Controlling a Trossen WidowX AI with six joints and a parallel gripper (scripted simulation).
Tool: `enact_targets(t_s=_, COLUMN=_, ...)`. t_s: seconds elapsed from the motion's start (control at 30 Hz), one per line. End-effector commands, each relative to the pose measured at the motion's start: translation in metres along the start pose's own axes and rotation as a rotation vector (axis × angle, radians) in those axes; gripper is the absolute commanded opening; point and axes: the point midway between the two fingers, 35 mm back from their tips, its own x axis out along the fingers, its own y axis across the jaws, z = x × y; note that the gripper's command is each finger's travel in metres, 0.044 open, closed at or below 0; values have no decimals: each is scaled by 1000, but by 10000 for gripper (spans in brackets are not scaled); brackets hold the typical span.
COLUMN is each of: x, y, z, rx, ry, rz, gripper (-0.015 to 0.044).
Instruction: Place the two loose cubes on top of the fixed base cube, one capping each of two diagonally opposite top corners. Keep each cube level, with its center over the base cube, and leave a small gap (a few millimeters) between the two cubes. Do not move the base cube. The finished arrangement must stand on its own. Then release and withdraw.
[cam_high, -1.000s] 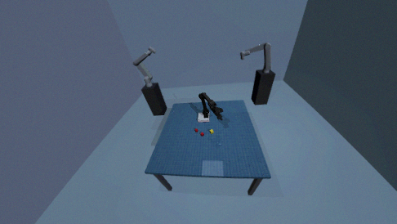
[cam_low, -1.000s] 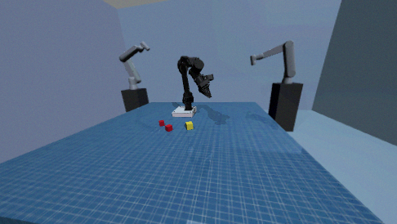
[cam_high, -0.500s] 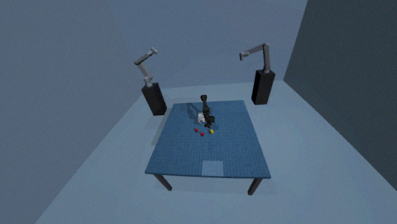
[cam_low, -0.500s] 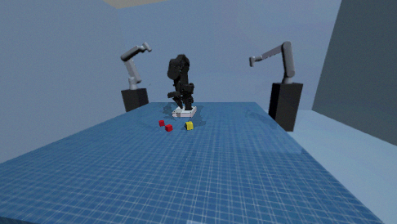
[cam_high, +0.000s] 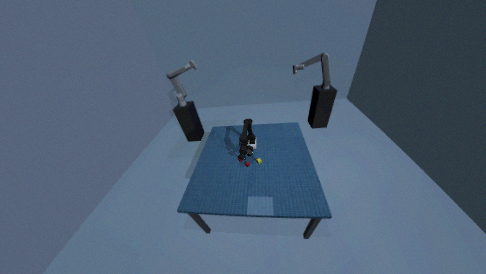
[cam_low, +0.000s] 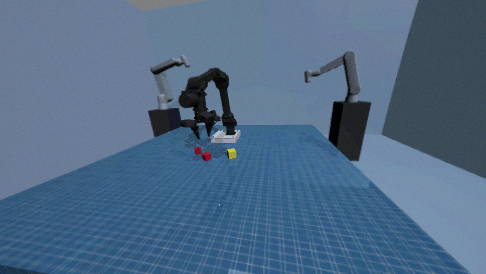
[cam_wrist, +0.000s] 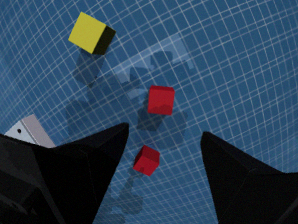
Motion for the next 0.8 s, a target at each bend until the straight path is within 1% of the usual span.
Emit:
enact_targets(t_s=0.0, x=26, y=1, z=-2, rx=6, ry=14, rz=17, gripper=265)
enact_targets(t_s=0.13, x=55, y=3, z=-3, rx=6, ry=15, rz=17, gripper=265)
enact_targets(t_s=0.27, x=58, y=3, z=-3, rx=6, ry=15, rz=17, gripper=265)
enact_targets(t_s=0.4, x=71, y=4, z=-3, rx=6, ry=15, rz=17, gripper=265)
enact_targets(t_s=0.77, x=83, y=4, z=-4, rx=6, ry=15, rz=17, gripper=265)
